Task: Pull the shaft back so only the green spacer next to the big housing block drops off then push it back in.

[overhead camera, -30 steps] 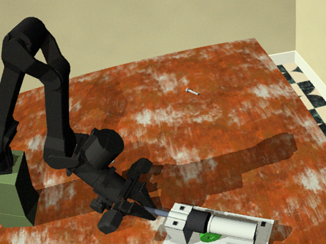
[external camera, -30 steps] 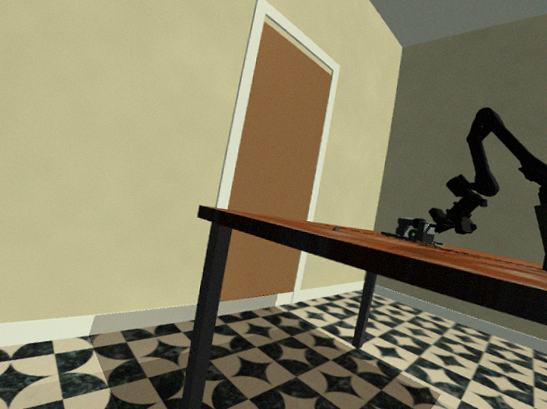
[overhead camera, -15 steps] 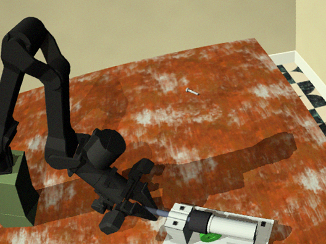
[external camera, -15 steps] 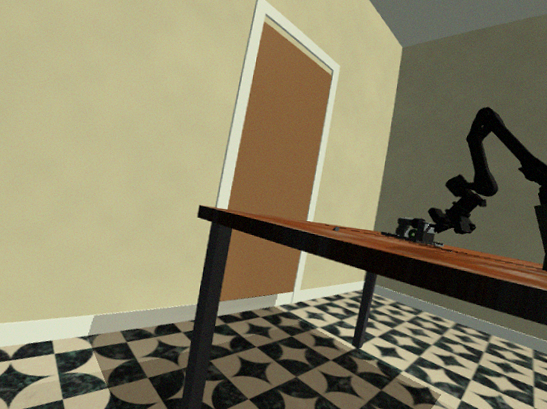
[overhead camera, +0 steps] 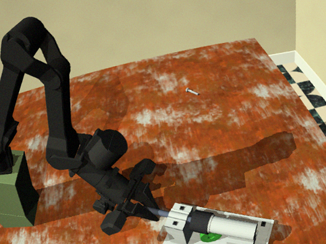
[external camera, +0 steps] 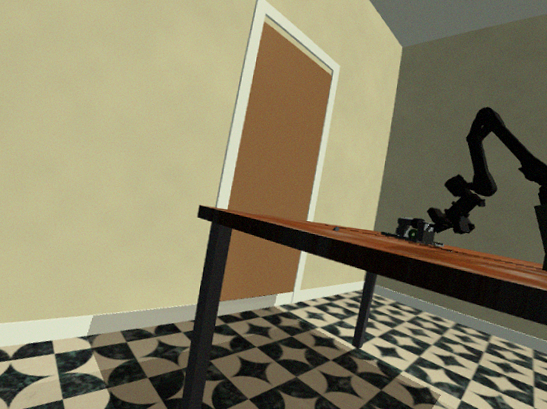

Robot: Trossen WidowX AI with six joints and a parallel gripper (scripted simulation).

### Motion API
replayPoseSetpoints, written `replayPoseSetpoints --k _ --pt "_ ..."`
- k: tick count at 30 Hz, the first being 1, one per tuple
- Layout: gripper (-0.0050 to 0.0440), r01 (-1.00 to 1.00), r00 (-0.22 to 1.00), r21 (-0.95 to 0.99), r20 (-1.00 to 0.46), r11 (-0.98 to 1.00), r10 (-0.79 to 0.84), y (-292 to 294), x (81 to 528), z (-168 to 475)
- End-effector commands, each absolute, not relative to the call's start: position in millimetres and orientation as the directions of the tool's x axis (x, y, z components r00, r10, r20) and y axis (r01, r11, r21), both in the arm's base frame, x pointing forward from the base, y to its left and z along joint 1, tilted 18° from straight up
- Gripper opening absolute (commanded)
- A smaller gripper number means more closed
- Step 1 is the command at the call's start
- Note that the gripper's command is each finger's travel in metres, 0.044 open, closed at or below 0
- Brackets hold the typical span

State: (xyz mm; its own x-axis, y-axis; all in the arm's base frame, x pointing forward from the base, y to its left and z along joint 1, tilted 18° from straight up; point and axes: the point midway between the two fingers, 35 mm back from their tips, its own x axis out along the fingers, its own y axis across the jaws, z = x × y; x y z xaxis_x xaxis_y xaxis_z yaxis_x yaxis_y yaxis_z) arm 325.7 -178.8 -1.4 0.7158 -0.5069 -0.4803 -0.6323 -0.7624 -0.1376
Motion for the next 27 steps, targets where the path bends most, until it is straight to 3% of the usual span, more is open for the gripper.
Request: replayPoseSetpoints --k 1,27 --pt "0.0000 -0.633 0.718 -0.138 -0.473 -0.762 -0.510 -181.2 327.6 0.9" --pt "0.0000 -0.633 0.718 -0.138 -0.473 -0.762 -0.510 -185.8 332.5 3.4"
